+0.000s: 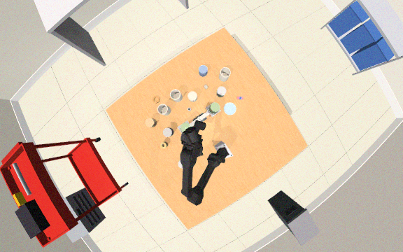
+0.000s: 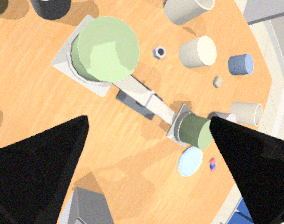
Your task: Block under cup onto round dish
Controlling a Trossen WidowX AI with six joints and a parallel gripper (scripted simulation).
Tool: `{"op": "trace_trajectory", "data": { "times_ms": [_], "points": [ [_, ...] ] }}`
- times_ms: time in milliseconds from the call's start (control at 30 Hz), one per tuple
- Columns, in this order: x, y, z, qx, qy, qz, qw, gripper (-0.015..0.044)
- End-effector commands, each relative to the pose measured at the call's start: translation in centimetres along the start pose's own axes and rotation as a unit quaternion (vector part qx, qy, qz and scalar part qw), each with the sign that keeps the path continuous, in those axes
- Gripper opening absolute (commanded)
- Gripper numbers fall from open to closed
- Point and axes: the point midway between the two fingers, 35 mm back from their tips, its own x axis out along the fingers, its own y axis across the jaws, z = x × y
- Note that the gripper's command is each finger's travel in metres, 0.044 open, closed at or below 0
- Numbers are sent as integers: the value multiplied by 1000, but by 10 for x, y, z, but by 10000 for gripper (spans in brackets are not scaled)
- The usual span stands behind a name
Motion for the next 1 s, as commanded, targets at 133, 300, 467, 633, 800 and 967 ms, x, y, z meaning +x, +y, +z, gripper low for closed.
{"op": "trace_trajectory", "data": {
  "times_ms": [133, 300, 467, 633, 800, 967],
  "points": [
    [-9, -18, -30, 108, -33, 15, 994, 440],
    [-17, -27, -47, 178, -67, 19, 982, 440],
    [-27, -35, -62, 244, -110, 22, 963, 440],
    [-37, -41, -76, 305, -161, 21, 938, 440],
    [-40, -42, -79, 322, -178, 20, 930, 440],
    [-38, -49, -79, 356, -160, 36, 920, 440]
  ]
}}
